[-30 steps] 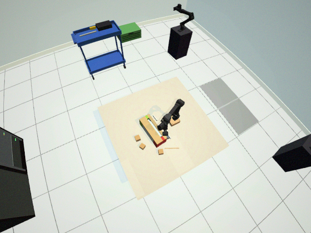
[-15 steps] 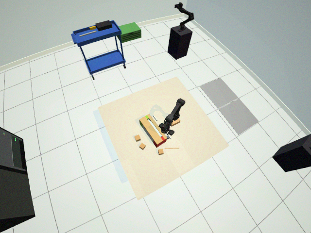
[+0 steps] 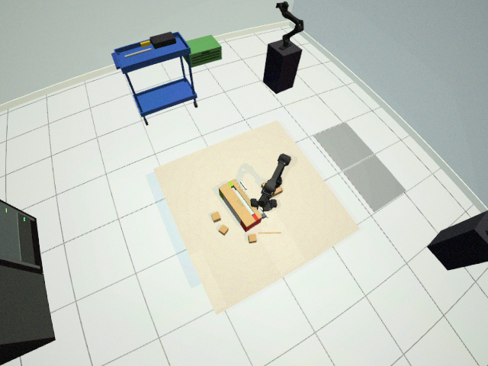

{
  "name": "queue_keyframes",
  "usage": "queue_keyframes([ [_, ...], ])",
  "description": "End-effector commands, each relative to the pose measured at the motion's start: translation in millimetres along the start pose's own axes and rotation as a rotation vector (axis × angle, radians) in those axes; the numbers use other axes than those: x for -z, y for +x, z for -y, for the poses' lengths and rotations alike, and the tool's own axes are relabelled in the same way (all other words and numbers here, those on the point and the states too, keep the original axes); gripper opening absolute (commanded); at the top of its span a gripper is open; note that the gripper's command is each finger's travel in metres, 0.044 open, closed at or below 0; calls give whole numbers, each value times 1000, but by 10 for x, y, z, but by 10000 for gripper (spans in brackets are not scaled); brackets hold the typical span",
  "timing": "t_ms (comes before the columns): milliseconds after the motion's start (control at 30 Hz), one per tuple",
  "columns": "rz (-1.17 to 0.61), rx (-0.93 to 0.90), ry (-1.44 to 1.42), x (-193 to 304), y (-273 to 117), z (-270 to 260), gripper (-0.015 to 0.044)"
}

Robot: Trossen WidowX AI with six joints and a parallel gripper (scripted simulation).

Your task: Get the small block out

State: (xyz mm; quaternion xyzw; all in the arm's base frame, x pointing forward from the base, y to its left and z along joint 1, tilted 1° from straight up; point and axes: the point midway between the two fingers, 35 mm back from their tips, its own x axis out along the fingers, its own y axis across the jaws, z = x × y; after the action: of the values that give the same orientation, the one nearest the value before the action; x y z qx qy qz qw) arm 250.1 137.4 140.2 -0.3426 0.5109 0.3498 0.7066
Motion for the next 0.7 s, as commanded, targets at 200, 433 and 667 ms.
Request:
queue_keyframes([
  [200,-106,107,-1274,19,-10,-197,285],
  [433,-157,126,-1644,8,-31,-247,285],
  [667,-216,133,-2007,-1,-51,-291,285],
])
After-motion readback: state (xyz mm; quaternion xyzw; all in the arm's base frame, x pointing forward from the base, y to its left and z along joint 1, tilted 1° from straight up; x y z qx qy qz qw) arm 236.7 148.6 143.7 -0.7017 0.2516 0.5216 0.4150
